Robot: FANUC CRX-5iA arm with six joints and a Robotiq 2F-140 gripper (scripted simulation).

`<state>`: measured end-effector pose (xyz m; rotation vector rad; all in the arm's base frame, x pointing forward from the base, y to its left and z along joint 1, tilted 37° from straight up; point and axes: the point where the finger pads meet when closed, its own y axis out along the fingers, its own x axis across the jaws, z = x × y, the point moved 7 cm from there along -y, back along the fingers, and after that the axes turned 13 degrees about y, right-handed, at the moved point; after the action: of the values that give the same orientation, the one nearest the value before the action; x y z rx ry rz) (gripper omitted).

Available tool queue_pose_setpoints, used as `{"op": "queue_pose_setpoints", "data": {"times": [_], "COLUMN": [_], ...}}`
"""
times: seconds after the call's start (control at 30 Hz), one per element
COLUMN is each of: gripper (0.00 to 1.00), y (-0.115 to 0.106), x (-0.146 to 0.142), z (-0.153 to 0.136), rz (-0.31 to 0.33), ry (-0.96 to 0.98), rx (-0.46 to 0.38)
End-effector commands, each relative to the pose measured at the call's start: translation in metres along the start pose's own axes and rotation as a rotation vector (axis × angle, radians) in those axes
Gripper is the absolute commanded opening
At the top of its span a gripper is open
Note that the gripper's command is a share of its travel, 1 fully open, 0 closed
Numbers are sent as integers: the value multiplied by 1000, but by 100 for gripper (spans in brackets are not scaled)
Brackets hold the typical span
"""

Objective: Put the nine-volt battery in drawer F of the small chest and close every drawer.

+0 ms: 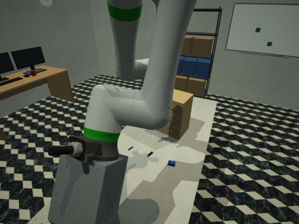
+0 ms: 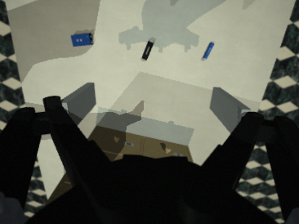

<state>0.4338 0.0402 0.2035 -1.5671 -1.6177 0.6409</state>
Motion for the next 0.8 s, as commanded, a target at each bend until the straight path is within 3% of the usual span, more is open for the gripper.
{"op": "queue_pose_setpoints", "data": {"times": [0.0, 0.77], "gripper": [100, 100], "y": [0, 0], "x": [2, 22], "z": [-1, -5], "rz": [-2, -2], "ry": [-60, -509], "rx": [1, 1]}}
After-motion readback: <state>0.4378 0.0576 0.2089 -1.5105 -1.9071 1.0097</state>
